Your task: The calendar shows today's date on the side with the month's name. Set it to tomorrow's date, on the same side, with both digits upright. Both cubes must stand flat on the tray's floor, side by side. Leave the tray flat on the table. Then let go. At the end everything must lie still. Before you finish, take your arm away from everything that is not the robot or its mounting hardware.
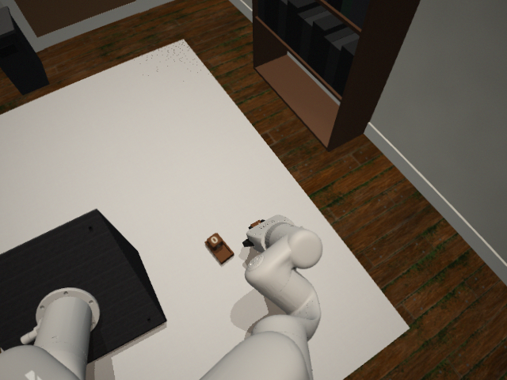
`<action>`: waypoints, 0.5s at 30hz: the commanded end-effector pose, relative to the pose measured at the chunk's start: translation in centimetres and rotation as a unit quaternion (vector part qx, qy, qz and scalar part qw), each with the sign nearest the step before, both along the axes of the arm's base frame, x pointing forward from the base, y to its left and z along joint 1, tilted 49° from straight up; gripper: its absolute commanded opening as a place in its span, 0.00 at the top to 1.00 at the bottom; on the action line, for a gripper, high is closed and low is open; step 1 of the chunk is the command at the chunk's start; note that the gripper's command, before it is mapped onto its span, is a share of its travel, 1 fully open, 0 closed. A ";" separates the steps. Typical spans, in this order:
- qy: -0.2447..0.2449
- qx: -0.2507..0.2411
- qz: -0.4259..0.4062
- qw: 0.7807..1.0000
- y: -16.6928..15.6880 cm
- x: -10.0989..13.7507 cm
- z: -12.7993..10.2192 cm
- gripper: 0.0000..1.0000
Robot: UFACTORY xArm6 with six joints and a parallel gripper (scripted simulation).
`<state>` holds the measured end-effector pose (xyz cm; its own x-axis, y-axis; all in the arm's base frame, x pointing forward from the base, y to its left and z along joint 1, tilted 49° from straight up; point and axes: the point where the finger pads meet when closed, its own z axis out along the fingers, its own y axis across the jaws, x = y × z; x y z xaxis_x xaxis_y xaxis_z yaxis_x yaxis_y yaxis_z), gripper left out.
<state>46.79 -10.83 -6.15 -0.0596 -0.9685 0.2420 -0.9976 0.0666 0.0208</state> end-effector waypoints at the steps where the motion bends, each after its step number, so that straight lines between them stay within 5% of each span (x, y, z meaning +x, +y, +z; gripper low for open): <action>1: -0.001 0.000 0.001 1.000 0.0 0.1 0.0 0.73; 15: -0.001 0.000 0.001 1.000 -0.2 0.1 -0.1 0.73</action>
